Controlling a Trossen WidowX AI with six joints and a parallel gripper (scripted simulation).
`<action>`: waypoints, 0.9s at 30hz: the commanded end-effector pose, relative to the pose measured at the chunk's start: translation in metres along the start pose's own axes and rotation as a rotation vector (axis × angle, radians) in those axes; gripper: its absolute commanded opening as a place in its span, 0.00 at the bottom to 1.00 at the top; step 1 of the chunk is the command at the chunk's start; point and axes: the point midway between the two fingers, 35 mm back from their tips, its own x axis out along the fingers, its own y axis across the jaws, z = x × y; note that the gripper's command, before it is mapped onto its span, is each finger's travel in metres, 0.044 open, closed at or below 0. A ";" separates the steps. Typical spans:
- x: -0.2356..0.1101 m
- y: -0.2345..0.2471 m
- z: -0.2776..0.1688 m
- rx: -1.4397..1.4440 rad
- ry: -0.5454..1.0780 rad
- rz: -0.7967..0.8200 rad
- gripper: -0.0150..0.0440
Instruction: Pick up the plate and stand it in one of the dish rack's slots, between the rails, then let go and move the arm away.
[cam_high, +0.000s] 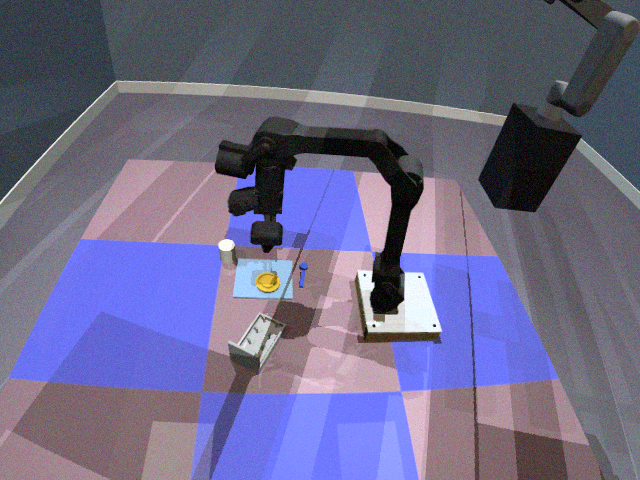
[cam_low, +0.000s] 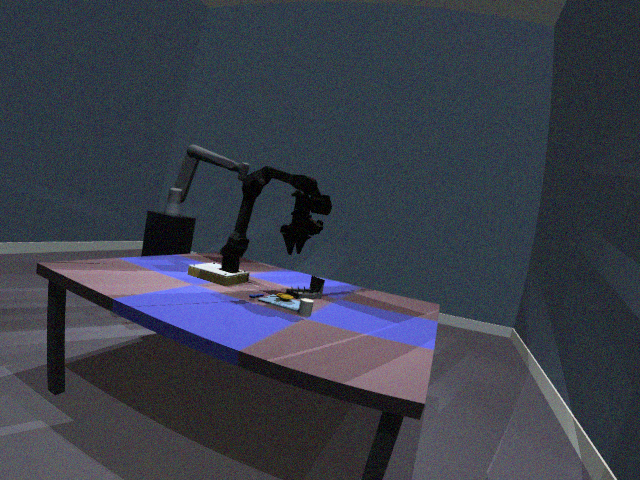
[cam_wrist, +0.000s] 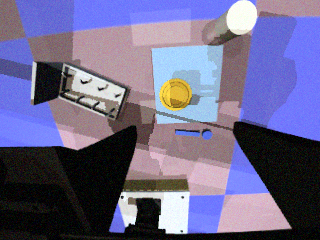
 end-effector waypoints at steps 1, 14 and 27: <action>0.006 -0.004 -0.003 -0.010 0.011 -0.002 0.93; 0.110 -0.007 -0.003 -0.010 0.011 -0.002 0.93; 0.128 -0.007 -0.002 -0.010 0.011 -0.002 0.93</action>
